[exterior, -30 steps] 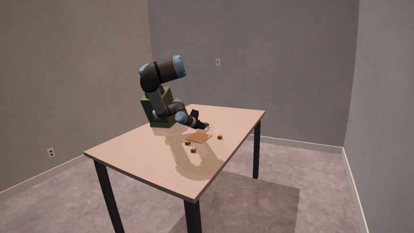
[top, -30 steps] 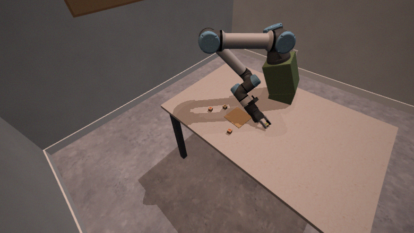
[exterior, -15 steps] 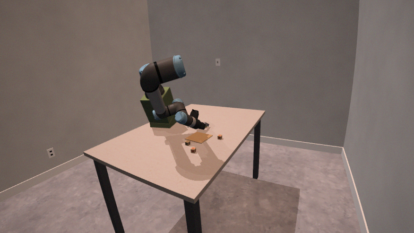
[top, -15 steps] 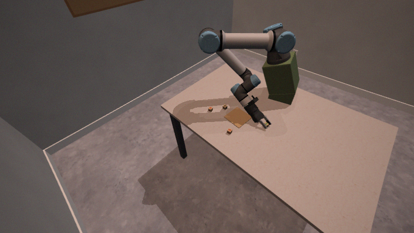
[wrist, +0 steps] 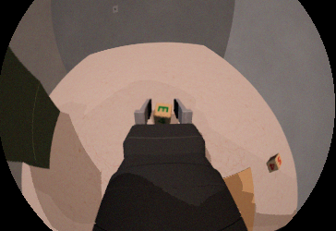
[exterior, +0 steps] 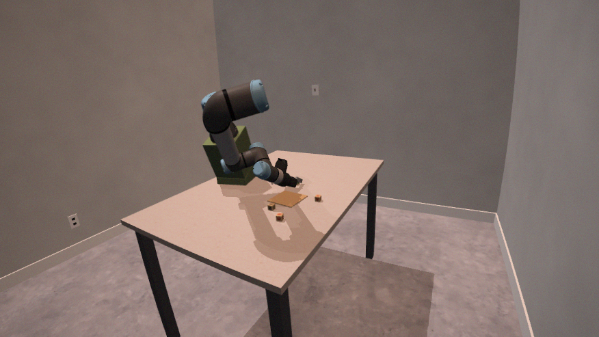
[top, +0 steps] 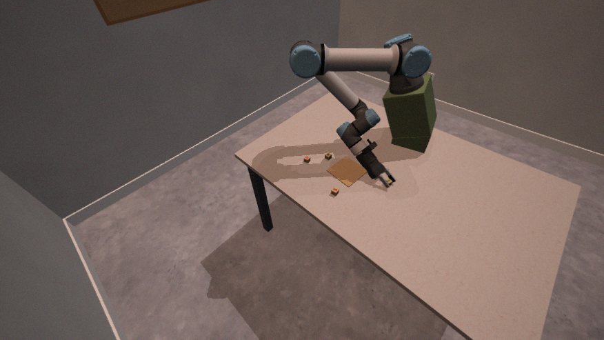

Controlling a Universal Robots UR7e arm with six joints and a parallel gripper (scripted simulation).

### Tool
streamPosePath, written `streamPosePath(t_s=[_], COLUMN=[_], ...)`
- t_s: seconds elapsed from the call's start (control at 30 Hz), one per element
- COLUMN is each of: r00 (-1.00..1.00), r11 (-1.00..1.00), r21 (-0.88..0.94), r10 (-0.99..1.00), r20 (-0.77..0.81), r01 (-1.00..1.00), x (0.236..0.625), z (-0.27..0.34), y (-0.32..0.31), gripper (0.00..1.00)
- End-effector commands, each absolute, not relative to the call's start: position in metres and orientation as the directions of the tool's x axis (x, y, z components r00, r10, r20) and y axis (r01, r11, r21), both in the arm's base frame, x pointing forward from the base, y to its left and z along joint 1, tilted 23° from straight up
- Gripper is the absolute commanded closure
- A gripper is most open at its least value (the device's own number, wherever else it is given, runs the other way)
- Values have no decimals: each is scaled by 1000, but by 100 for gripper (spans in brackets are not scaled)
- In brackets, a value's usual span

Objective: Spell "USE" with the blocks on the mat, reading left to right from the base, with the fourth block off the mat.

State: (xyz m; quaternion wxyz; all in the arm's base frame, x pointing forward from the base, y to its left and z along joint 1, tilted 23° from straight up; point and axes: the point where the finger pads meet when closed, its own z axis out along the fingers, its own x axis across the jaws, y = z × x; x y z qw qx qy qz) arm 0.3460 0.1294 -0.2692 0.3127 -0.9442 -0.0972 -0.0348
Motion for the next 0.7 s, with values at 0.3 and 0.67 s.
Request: streamPosePath(t_s=[0.3,0.67], r00=[979,979], r11=[-785,-785], r21=[-584,-584], r10=[162,162], r20=[127,127], r01=[206,206], x=[340,337], z=[-235,-223], y=[142,147], gripper=[21,21])
